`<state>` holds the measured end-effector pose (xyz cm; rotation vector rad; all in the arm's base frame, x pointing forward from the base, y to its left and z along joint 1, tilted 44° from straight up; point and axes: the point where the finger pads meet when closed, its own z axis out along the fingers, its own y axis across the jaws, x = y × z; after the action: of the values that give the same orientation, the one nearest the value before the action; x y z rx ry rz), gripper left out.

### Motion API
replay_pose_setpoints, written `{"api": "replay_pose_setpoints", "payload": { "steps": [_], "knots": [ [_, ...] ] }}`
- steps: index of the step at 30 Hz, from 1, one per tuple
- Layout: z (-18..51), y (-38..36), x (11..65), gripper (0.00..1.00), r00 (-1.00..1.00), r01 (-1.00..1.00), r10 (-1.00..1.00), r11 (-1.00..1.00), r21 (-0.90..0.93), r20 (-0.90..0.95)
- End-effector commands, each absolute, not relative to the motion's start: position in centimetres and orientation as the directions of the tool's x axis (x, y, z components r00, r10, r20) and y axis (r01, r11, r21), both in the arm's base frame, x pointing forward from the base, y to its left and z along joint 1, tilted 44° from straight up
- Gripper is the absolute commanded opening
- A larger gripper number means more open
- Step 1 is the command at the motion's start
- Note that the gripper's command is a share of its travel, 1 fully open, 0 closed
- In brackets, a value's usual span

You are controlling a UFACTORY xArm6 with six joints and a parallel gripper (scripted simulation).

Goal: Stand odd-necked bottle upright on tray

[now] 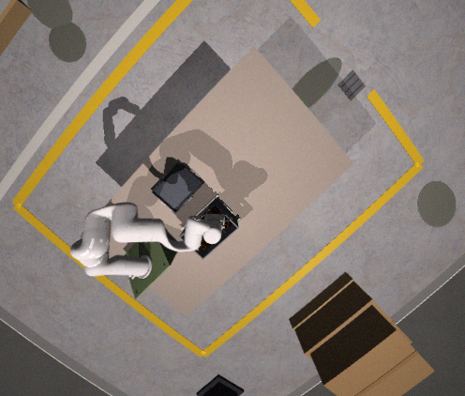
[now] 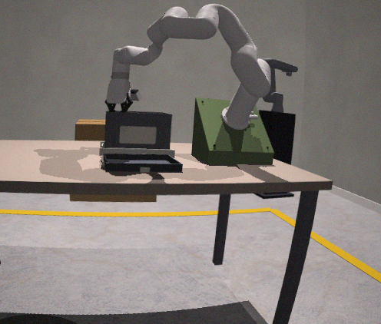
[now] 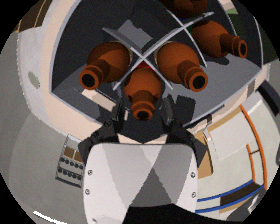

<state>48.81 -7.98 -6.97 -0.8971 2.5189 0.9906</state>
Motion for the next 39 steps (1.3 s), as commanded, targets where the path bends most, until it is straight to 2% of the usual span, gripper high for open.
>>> {"api": "replay_pose_setpoints", "payload": {
  "steps": [1,15,16,39],
  "knots": [
    [-6.89,-8.10,48.93,0.65,-0.764,-0.644,-0.444,0.572,0.508,-0.468],
    [-6.90,-8.09,48.93,0.65,-0.764,-0.644,-0.444,0.572,0.508,-0.468],
    [-6.90,-8.09,48.93,0.00,-0.764,-0.644,-0.444,0.572,0.508,-0.468],
    [-6.90,-8.09,48.93,0.00,-0.764,-0.644,-0.444,0.572,0.508,-0.468]
  ]
}}
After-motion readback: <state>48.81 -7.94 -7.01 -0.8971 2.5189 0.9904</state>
